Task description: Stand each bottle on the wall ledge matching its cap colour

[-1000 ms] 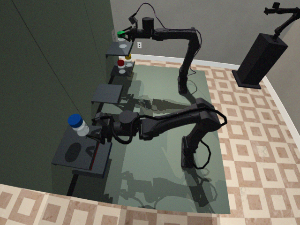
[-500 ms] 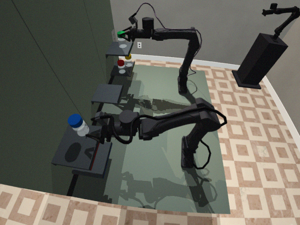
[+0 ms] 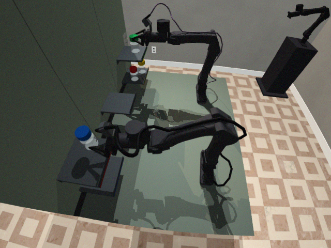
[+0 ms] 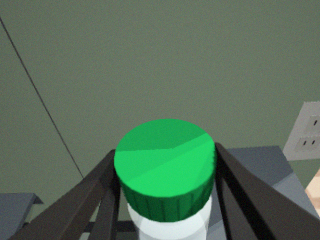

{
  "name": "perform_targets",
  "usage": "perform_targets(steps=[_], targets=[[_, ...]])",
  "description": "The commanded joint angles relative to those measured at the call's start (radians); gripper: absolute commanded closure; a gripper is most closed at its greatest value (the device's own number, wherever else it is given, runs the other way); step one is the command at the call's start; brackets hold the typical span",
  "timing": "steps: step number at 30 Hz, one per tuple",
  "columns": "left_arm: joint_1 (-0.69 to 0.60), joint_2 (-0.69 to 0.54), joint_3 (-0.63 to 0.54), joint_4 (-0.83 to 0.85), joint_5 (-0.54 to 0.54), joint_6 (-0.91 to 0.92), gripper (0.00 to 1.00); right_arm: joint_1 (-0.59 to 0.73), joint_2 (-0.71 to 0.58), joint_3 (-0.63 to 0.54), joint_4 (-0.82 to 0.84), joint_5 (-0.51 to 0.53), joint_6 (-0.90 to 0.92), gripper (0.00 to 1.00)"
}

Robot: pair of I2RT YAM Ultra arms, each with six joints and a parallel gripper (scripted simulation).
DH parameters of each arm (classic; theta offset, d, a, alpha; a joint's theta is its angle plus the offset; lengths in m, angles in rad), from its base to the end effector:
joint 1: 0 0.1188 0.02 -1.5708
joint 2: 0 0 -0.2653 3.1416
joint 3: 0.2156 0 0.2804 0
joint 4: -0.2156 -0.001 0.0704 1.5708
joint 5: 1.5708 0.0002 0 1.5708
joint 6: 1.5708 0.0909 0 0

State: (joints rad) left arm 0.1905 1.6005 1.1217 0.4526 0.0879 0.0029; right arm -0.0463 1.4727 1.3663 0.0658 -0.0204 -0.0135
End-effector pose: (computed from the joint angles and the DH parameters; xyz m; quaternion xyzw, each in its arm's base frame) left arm 0.4525 0.0802 0.3066 -0.0365 0.7153 0.0360 0.6969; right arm 0.4336 -0.0172 0.4066 0.0048 0.7213 -0.0134 0.6925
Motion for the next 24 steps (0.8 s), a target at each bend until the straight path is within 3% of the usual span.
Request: perform_targets(steps=[1,9,24], targets=[[-0.011,0.015,0.053,-0.004,-0.008,-0.003,0.19,0.006,-0.014,0.043,0.051,0.002,0.000,0.50],[-0.014,0.060,0.101,-0.007,-0.012,-0.003,0.19,0.006,-0.027,-0.053,0.185,0.001,0.000,0.50],[-0.016,0.093,0.149,-0.005,-0.012,-0.003,0.19,0.006,-0.023,-0.055,0.140,0.001,0.000,0.50]])
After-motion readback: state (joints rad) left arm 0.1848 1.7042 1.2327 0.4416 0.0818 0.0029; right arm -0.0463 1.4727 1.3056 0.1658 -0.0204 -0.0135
